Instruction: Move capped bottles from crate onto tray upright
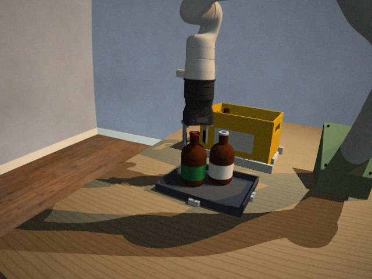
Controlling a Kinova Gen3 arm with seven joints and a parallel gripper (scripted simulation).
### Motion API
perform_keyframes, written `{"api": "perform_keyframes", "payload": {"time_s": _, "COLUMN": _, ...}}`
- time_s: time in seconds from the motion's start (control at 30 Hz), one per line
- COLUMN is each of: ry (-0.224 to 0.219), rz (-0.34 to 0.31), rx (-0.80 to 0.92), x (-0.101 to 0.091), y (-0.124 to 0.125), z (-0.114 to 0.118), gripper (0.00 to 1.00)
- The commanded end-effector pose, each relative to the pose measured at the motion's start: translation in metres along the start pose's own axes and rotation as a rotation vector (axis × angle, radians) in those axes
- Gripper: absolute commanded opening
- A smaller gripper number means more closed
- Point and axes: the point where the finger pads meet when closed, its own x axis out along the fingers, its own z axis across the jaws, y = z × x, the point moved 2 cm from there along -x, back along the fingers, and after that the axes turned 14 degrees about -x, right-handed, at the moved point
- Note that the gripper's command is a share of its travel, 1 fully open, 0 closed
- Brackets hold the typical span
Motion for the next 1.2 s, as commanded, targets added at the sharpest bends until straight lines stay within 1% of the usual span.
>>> {"api": "perform_keyframes", "payload": {"time_s": 0.0, "ry": 0.001, "rz": 0.002, "rx": 0.000, "x": -0.0008, "y": 0.0005, "z": -0.0001, "gripper": 1.00}}
{"api": "perform_keyframes", "payload": {"time_s": 1.13, "ry": 0.001, "rz": 0.002, "rx": 0.000, "x": -0.0008, "y": 0.0005, "z": -0.0001, "gripper": 1.00}}
{"api": "perform_keyframes", "payload": {"time_s": 1.17, "ry": 0.001, "rz": 0.002, "rx": 0.000, "x": -0.0041, "y": 0.0005, "z": -0.0001, "gripper": 1.00}}
